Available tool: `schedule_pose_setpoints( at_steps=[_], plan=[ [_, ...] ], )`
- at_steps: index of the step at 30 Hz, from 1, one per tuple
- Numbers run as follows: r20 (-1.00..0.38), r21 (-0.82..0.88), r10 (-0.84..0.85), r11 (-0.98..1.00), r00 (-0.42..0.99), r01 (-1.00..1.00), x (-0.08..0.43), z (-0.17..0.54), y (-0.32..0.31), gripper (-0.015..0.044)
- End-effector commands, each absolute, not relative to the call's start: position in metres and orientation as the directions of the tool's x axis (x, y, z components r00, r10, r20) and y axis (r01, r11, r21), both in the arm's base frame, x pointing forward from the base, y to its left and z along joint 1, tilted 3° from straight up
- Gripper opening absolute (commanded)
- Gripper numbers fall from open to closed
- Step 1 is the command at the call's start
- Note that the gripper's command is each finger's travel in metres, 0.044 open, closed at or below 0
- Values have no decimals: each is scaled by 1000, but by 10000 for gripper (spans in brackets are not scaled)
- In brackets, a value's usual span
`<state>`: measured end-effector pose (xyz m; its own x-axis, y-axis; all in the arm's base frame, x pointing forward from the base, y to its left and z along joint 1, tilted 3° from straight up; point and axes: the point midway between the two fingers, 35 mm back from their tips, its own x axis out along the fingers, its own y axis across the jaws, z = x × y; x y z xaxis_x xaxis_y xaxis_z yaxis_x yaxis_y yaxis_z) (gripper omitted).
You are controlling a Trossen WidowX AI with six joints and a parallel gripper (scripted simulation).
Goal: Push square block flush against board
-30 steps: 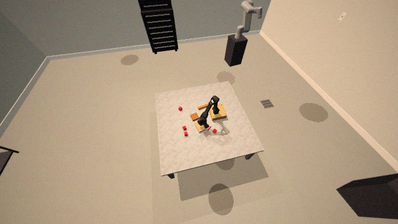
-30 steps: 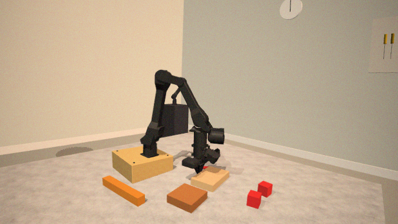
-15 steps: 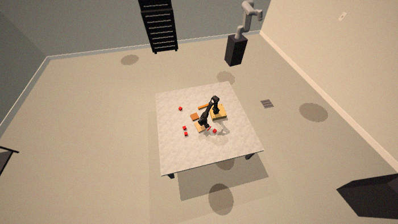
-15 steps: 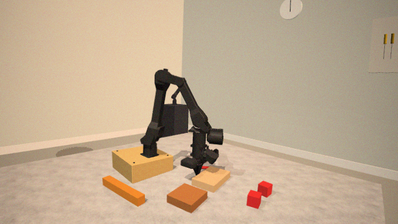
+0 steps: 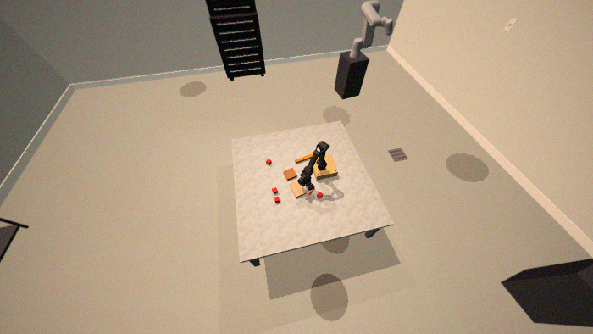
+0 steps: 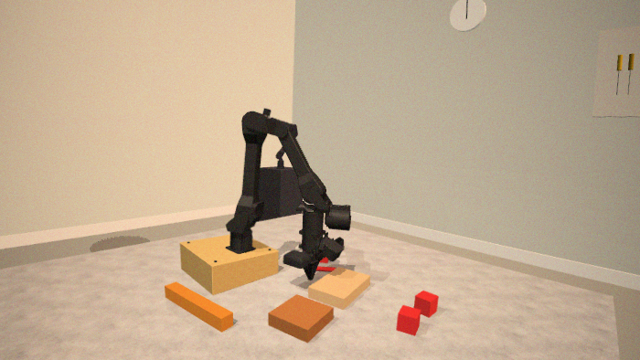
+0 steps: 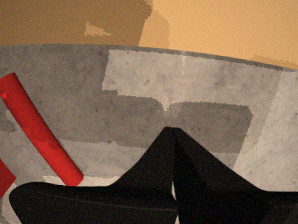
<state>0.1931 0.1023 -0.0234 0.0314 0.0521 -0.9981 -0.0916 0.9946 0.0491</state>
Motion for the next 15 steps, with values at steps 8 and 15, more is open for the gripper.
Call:
schedule_pose_setpoints(
  at_steps=[8, 15],
  plan=[
    [-998, 49, 52, 995, 39, -89, 186, 11, 100, 0],
    [-998, 48, 52, 995, 44, -87, 183, 33, 98, 0]
  ],
)
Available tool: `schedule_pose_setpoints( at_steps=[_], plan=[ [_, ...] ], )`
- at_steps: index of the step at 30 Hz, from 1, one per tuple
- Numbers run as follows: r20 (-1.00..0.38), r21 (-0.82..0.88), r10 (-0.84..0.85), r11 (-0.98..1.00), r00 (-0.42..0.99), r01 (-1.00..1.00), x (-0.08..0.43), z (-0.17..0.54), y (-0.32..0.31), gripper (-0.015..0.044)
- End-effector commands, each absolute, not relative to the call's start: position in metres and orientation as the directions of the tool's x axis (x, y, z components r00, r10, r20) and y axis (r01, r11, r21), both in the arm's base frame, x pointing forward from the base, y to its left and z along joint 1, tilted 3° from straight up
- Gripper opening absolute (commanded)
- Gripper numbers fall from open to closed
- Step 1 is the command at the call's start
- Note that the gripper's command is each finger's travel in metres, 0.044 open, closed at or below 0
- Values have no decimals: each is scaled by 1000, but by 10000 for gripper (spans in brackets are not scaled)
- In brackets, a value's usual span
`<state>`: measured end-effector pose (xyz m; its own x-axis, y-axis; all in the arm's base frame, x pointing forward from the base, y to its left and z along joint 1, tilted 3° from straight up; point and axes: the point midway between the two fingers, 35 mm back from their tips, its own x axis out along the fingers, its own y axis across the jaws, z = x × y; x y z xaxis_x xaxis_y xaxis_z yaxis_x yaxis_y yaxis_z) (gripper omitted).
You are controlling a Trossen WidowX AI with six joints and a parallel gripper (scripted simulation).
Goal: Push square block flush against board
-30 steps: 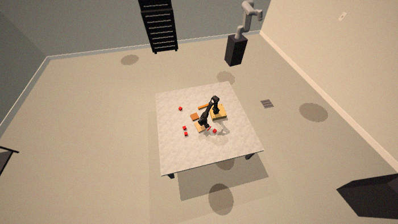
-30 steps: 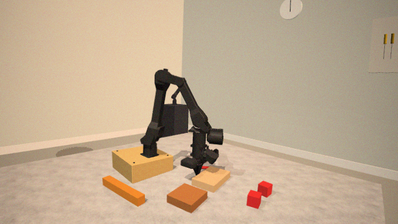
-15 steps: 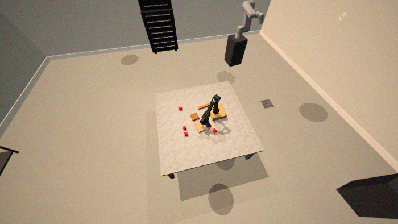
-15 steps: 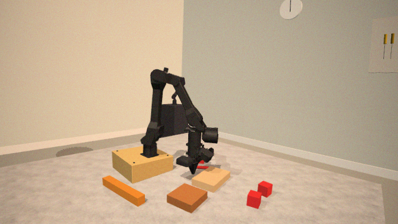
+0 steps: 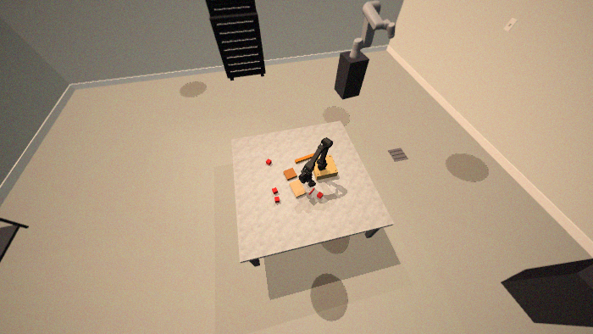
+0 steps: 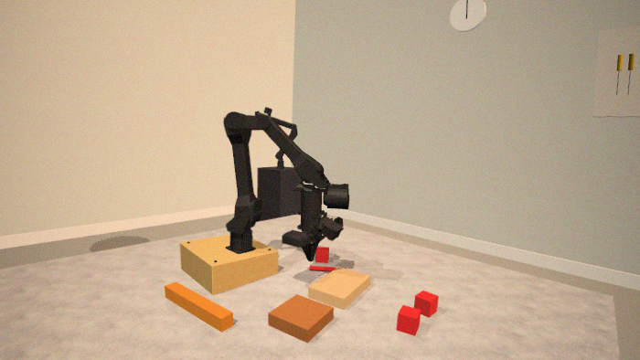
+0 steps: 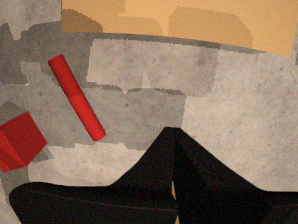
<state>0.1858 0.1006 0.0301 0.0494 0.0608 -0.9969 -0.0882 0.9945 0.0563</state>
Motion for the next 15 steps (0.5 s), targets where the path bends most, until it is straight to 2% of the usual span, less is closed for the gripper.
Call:
schedule_pose_setpoints(
  at_steps=[1, 15],
  plan=[
    [-997, 56, 61, 994, 49, -94, 186, 30, 101, 0],
    [-997, 25, 61, 848, 51, -529, 218, 41, 131, 0]
  ],
)
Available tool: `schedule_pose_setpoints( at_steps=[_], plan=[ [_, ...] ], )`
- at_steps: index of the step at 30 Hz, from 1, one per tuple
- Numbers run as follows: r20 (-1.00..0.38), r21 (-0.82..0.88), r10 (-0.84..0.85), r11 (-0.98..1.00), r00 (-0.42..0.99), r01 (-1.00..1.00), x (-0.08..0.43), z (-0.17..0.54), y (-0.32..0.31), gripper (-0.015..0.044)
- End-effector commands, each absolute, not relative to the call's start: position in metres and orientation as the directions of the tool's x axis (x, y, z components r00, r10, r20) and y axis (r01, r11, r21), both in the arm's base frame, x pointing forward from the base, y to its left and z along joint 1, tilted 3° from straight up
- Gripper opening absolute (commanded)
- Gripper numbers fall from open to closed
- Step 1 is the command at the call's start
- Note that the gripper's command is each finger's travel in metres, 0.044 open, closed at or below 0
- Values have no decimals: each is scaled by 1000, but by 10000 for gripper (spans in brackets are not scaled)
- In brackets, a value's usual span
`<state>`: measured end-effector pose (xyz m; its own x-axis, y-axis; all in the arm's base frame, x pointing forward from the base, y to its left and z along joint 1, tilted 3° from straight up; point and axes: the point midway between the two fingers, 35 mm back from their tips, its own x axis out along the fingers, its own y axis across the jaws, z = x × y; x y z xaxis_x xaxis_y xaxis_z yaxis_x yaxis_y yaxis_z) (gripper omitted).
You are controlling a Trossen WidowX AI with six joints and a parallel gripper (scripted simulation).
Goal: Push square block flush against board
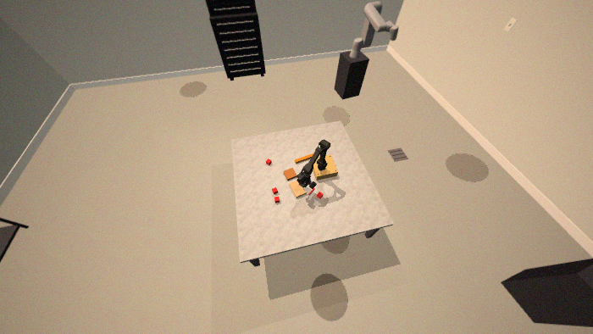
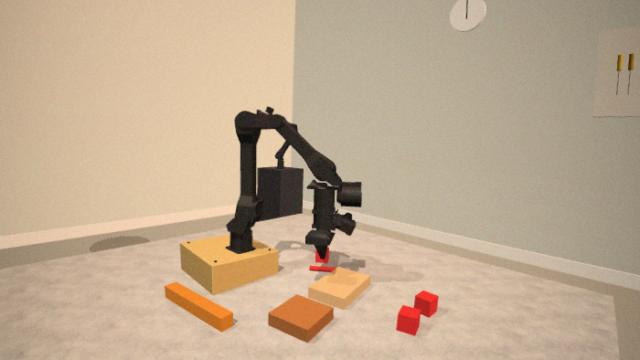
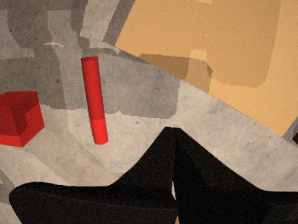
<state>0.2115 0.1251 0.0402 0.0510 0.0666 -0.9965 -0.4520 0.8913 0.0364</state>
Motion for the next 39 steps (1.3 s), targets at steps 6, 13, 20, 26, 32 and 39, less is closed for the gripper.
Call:
schedule_pose_setpoints(
  at_steps=[6, 13, 20, 26, 32, 39],
  plan=[
    [-997, 9, 62, 721, 52, -693, 231, 45, 145, 0],
    [-997, -11, 62, 533, 52, -846, 246, 47, 163, 0],
    [-997, -30, 63, 314, 52, -949, 260, 48, 181, 0],
    [-997, -45, 63, 111, 53, -993, 271, 47, 198, 0],
    [-997, -58, 64, -74, 53, -996, 280, 46, 213, 0],
    [-997, -58, 64, -80, 53, -995, 282, 18, 215, 0]
  ],
)
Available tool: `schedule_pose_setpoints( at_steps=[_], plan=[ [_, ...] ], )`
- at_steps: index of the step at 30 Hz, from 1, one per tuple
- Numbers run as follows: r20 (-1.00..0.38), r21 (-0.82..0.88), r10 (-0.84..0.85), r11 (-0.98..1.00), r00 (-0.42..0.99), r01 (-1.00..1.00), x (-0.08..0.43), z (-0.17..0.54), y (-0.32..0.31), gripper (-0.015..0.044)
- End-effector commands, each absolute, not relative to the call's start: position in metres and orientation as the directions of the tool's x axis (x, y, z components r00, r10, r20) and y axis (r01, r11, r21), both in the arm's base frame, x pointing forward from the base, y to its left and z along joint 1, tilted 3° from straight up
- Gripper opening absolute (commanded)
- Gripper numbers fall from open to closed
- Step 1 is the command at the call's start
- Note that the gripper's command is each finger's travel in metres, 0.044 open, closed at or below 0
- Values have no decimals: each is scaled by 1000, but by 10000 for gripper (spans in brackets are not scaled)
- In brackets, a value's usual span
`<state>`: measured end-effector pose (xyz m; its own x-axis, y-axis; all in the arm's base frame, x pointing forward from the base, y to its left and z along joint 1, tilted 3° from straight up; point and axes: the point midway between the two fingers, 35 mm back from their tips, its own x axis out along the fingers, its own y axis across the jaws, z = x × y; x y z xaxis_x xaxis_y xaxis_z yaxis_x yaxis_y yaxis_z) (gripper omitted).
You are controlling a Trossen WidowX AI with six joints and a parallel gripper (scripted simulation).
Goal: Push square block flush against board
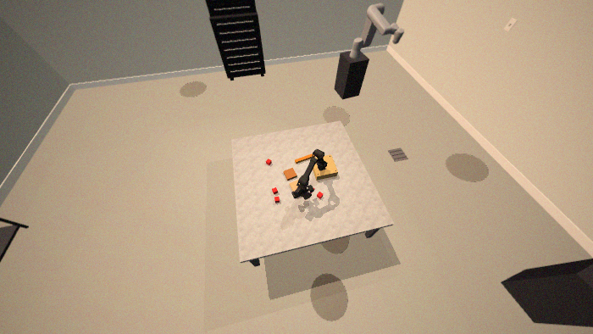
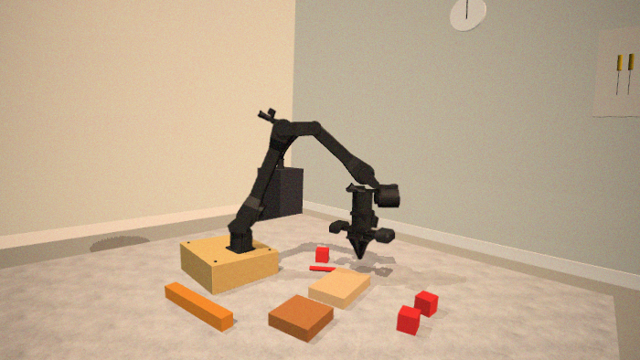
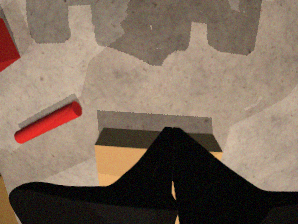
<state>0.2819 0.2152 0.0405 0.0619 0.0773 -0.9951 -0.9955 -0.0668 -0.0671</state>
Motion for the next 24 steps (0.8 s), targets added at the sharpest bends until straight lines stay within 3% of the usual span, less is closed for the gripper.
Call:
schedule_pose_setpoints(
  at_steps=[1, 24],
  plan=[
    [-997, -58, 64, -80, 53, -995, 283, 3, 216, 0],
    [-997, -58, 62, -80, 53, -995, 286, -10, 197, 0]
  ],
)
